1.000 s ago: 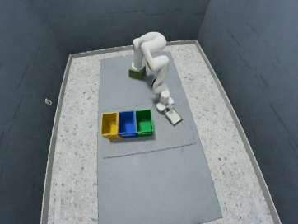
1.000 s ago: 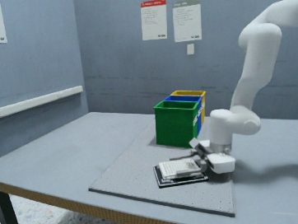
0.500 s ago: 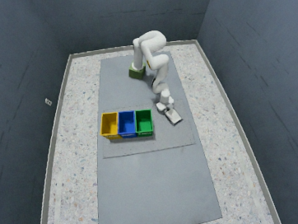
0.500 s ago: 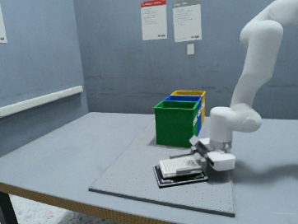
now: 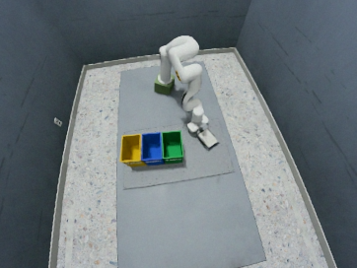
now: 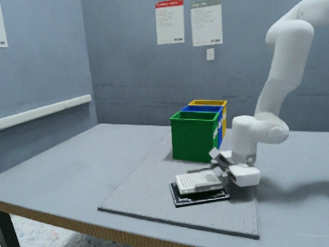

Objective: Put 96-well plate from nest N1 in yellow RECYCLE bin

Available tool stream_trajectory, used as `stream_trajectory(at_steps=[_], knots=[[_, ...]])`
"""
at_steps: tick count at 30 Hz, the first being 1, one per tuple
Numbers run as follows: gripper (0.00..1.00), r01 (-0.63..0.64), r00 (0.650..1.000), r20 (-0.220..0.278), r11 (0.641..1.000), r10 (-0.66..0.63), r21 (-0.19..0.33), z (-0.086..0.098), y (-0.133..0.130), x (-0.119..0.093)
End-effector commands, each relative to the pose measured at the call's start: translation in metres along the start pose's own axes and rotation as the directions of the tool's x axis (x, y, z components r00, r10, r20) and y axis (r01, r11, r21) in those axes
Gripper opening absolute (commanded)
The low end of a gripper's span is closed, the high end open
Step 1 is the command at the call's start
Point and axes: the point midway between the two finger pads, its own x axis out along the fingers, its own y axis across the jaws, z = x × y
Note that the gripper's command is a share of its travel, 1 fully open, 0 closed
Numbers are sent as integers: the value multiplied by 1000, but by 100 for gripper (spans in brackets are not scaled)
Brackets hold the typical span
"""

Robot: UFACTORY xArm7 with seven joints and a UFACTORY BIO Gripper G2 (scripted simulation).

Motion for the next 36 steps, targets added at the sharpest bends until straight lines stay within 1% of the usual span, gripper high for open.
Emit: stream_trajectory(at_steps=[1,6,8,23,25,36], knots=[[0,0,1000,4,1000,0,-1,7,0,1],[0,0,1000,4,1000,0,-1,15,0,1],[0,0,1000,4,1000,0,-1,15,0,1],[0,0,1000,4,1000,0,-1,40,0,1],[0,0,1000,4,1000,0,-1,40,0,1],[0,0,1000,4,1000,0,-1,58,0,1]])
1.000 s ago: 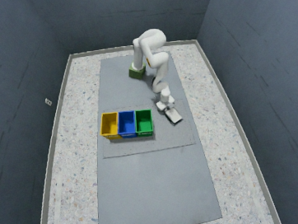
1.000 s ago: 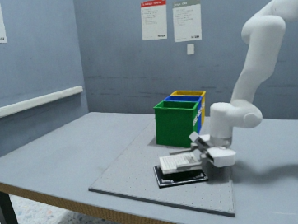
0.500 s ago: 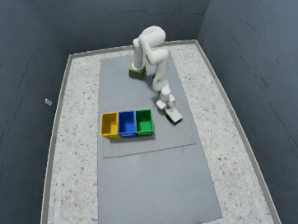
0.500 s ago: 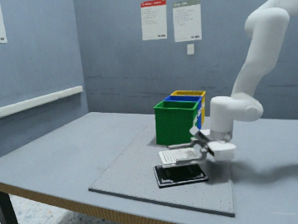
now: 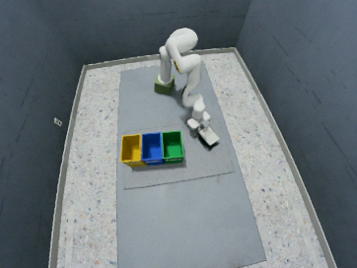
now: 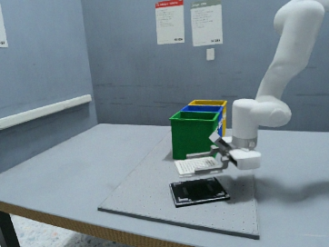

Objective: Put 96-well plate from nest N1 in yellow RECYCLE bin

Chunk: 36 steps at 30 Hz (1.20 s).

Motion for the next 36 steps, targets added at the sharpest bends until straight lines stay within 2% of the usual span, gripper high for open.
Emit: stream_trajectory(at_steps=[1,36], knots=[[0,0,1000,4,1000,0,-1,9,0,1],[0,0,1000,4,1000,0,-1,60,0,1]])
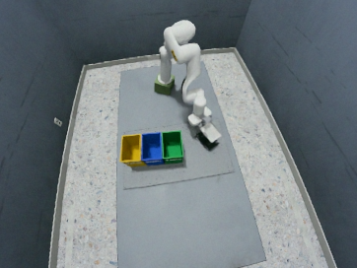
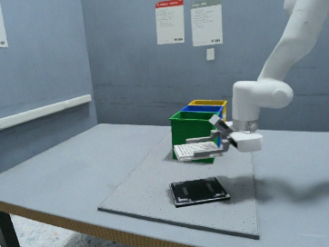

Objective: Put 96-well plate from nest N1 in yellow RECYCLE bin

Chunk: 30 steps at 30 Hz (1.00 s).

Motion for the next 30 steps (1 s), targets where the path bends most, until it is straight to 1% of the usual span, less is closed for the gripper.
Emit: stream_trajectory(at_steps=[1,4,19,21,30], knots=[[0,0,1000,4,1000,0,-1,9,0,1],[0,0,1000,4,1000,0,-1,10,0,1],[0,0,1000,4,1000,0,-1,35,0,1],[0,0,1000,4,1000,0,-1,35,0,1],[0,0,1000,4,1000,0,-1,51,0,1]])
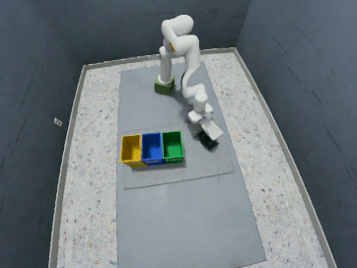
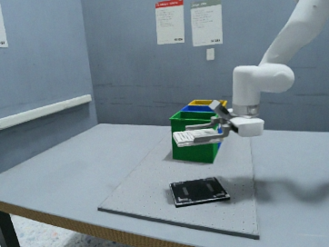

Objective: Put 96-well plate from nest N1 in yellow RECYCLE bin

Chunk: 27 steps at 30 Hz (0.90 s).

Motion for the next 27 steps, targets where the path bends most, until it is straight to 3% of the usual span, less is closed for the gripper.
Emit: stream_trajectory(at_steps=[1,15,27], knots=[[0,0,1000,4,1000,0,-1,9,0,1],[0,0,1000,4,1000,0,-1,29,0,1],[0,0,1000,4,1000,0,-1,29,0,1]])
